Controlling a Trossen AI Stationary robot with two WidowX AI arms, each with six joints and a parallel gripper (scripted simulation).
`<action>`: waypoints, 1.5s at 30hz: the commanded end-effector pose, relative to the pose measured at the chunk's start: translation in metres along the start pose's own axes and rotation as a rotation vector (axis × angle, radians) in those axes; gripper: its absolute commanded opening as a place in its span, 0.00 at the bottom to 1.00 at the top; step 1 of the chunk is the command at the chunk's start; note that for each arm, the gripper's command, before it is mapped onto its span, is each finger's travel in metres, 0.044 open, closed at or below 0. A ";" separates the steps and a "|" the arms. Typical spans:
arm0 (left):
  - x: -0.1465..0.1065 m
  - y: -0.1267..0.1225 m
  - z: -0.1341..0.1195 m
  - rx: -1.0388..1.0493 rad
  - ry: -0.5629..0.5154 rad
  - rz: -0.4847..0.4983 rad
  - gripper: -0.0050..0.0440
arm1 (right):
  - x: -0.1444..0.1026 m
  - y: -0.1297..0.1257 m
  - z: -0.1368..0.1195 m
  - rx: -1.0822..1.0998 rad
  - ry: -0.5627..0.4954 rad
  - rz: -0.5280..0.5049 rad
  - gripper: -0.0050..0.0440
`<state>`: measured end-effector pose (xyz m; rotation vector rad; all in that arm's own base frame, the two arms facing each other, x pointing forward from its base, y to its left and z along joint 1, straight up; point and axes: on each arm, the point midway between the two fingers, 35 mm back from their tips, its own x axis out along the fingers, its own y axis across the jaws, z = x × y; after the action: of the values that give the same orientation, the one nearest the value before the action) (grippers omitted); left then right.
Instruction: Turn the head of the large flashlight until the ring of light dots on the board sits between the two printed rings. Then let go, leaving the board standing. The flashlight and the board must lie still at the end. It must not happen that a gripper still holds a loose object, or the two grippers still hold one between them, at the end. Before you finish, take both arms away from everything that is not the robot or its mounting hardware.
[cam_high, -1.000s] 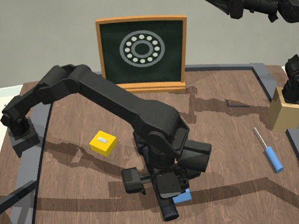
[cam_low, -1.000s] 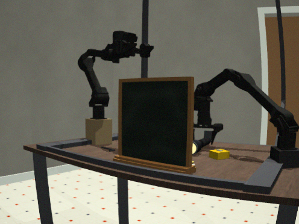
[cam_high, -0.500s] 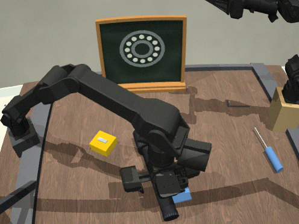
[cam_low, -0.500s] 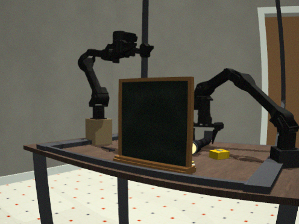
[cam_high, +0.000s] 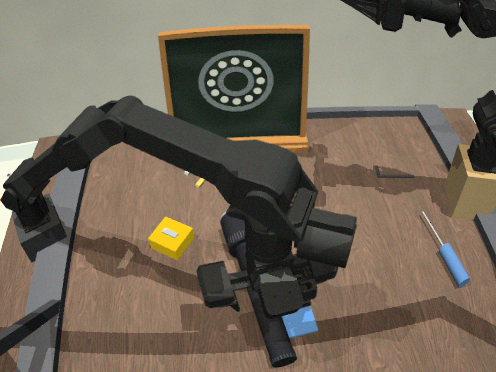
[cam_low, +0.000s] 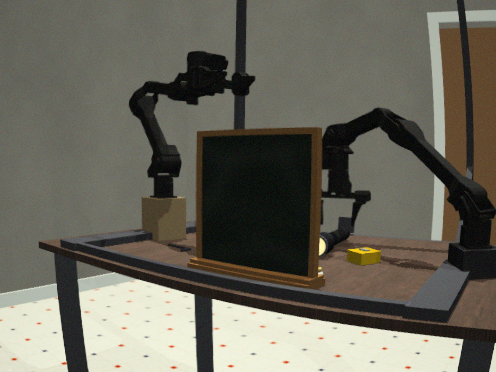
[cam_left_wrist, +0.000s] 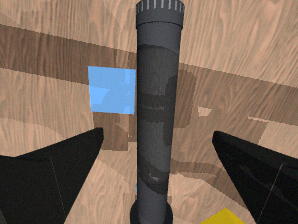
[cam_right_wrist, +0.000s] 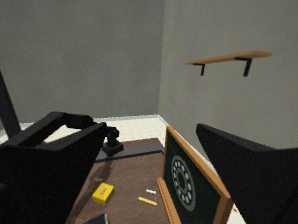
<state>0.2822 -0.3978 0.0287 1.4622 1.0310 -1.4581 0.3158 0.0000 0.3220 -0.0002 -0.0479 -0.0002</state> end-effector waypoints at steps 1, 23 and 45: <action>-0.027 0.004 0.004 0.001 -0.034 0.043 1.00 | -0.001 0.000 0.006 0.007 -0.014 -0.002 1.00; -0.088 0.046 -0.061 -0.311 -0.183 0.255 1.00 | -0.001 0.000 0.007 0.007 -0.014 -0.002 1.00; -0.175 0.063 -0.174 -0.742 -0.413 0.580 1.00 | -0.001 0.000 0.007 0.007 -0.015 -0.001 1.00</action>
<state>0.3970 -0.2762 0.1683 0.8526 0.7725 -0.8465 0.3158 0.0000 0.3223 -0.0001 -0.0485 -0.0002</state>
